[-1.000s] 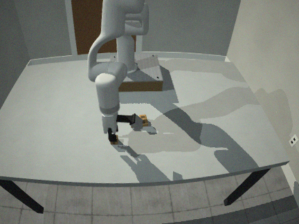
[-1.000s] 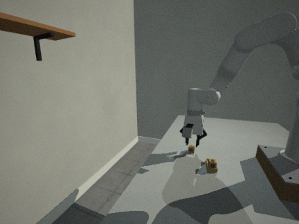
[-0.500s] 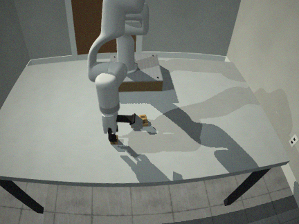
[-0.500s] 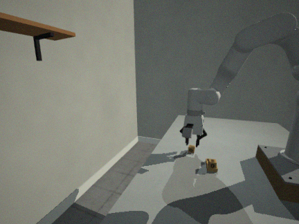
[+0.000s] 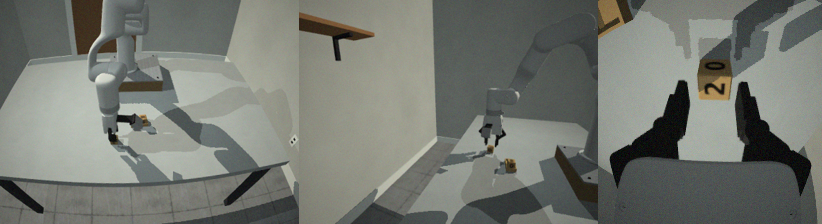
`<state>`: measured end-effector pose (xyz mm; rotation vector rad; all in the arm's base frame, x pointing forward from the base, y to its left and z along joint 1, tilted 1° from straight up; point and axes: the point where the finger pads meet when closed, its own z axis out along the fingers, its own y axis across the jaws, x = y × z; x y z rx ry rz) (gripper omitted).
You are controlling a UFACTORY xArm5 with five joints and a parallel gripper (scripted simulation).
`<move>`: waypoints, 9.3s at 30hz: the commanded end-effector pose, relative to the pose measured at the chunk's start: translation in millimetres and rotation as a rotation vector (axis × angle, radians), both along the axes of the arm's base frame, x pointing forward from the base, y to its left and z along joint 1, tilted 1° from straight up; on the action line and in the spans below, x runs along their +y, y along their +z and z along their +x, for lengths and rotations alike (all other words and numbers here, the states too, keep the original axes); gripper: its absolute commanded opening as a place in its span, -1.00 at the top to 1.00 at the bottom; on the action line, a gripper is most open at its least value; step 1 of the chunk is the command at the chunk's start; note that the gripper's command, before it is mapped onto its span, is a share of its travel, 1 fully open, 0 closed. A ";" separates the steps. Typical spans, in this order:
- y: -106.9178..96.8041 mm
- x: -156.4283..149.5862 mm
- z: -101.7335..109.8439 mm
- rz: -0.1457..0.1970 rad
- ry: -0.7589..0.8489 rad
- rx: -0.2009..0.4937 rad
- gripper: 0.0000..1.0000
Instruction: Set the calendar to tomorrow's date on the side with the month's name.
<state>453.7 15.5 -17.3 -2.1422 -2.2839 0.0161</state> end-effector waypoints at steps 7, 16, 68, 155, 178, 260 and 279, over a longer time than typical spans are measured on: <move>1.2 0.1 1.4 0.000 0.000 -0.004 0.01; 1.1 0.1 1.4 0.000 0.000 -0.004 0.01; -27.0 0.0 0.9 0.000 0.000 -0.004 0.01; 72.4 2.5 1.7 0.000 0.011 -0.004 0.43; 76.3 19.7 -16.8 0.007 0.605 -0.003 0.43; 82.7 72.9 -99.2 0.040 2.986 0.005 0.43; 82.4 78.2 -111.3 0.046 3.316 0.007 0.43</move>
